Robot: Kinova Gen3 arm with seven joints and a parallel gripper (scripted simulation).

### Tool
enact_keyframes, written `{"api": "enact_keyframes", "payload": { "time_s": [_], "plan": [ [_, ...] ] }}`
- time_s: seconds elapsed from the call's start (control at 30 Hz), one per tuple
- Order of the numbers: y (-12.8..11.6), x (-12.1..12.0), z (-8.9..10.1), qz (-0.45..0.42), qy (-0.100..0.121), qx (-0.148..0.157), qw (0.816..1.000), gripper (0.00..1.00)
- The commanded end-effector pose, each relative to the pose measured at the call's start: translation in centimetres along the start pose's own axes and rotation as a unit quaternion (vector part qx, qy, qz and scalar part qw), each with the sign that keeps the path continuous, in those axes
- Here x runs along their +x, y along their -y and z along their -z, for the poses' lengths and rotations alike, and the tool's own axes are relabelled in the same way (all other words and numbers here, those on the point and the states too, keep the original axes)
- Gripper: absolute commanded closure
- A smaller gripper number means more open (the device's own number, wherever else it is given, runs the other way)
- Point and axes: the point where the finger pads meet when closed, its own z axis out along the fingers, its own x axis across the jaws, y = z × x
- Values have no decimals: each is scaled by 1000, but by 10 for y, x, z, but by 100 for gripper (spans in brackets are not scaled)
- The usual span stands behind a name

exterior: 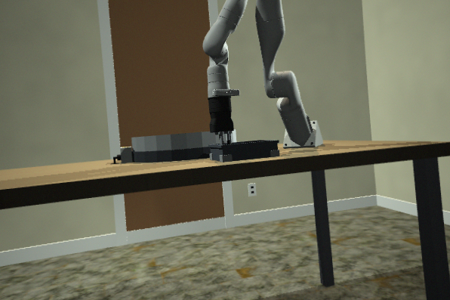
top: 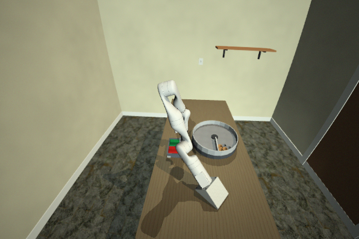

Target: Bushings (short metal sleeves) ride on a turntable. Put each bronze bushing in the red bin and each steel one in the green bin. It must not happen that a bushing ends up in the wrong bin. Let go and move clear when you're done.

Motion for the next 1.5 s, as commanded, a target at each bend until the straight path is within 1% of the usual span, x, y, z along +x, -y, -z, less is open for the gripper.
{"api": "enact_keyframes", "payload": {
  "time_s": [0.0,0.2,0.37,1.47],
  "plan": [
    [0,0,0,0,-1,0,1000,53],
    [0,0,0,0,-1,0,1000,53],
    [0,-2,5,0,0,0,1000,53],
    [0,-2,11,0,0,0,1000,53]
  ]
}}
